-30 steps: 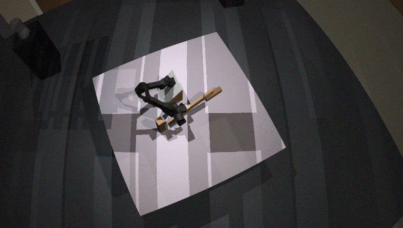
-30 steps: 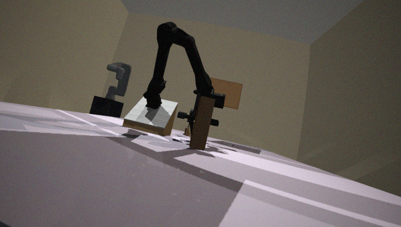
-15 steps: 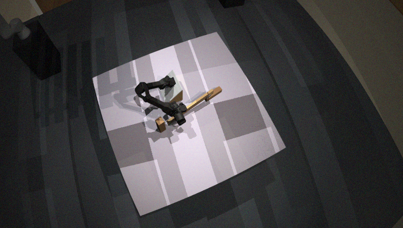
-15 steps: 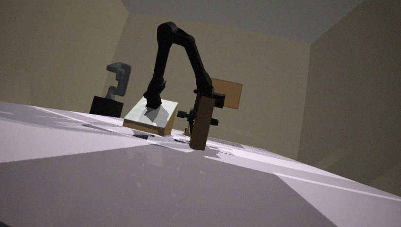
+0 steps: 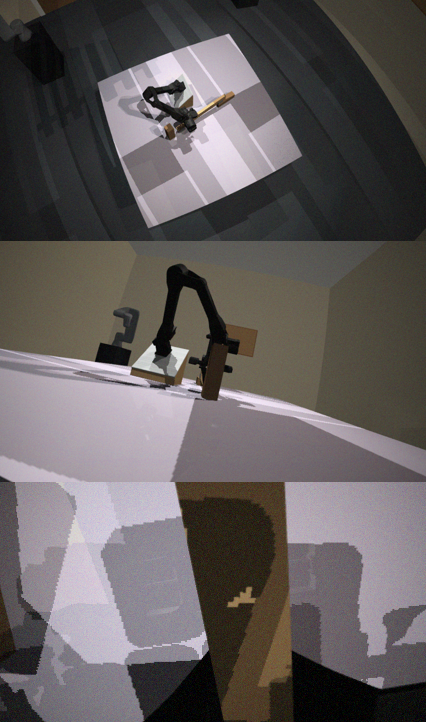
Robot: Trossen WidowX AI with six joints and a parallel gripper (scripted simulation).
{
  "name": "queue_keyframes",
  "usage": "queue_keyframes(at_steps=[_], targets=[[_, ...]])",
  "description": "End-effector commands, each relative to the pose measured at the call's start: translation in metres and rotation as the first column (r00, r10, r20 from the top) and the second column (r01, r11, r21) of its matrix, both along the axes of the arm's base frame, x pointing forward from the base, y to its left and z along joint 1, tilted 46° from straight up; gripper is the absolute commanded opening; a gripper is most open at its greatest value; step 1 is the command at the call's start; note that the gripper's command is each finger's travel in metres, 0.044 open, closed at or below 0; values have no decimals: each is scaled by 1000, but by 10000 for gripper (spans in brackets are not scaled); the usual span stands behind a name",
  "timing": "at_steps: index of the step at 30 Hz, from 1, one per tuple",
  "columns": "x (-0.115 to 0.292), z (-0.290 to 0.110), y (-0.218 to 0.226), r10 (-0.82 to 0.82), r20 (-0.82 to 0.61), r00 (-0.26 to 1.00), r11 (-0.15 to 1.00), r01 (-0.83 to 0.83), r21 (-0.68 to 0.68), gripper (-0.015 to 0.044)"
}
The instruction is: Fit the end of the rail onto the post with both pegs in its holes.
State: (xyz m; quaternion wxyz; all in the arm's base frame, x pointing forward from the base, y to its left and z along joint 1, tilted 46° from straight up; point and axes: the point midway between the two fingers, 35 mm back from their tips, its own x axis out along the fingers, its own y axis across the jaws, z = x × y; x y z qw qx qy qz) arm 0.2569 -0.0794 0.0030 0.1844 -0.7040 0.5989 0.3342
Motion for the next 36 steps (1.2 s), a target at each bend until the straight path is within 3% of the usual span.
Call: queue_keyframes(at_steps=[1,36], targets=[[3,3,4,6,7,1000,1000,-6,8,0],[3,15,17,6,7,1000,1000,-6,8,0]])
